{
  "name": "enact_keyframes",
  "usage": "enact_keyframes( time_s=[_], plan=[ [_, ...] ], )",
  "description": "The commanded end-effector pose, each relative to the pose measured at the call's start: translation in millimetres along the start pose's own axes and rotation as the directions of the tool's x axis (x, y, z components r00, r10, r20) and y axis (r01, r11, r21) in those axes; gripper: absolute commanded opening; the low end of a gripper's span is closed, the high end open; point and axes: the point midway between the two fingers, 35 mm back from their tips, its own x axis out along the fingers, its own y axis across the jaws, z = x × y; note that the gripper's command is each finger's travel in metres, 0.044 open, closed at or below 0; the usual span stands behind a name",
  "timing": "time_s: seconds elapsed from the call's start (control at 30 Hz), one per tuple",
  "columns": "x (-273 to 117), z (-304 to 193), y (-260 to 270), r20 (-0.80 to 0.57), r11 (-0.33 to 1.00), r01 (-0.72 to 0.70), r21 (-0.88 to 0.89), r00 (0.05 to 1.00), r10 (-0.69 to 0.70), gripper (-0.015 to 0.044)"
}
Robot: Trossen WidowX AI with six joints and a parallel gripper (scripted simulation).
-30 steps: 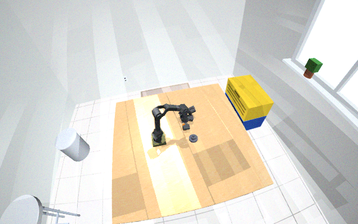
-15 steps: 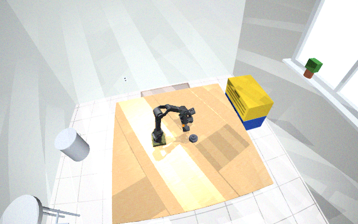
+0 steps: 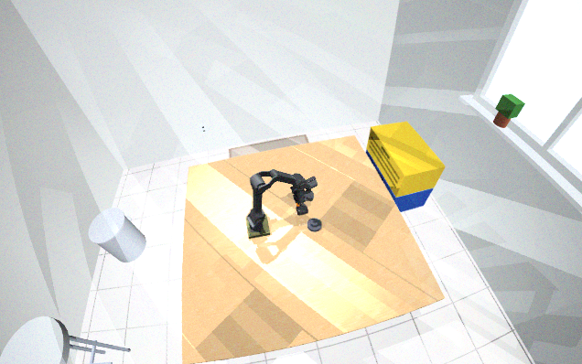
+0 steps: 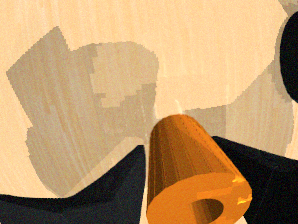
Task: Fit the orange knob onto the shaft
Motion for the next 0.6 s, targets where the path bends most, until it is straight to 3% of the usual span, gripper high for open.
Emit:
enact_keyframes(
  time_s=[0.0, 0.13, 0.27, 0.57],
  plan=[
    [0.7, 0.3, -0.8, 0.002, 1.0, 0.005, -0.007, 1.0, -0.005, 0.0138],
    [0.7, 0.3, -0.8, 0.002, 1.0, 0.005, -0.007, 1.0, -0.005, 0.0111],
    [-6.8, 2.5, 0.4, 0.002, 1.0, 0.005, -0.007, 1.0, -0.005, 0.0006],
    [-53.9, 11.1, 5.8, 0.003, 1.0, 0.004, -0.006, 1.0, -0.004, 0.0]
  ],
)
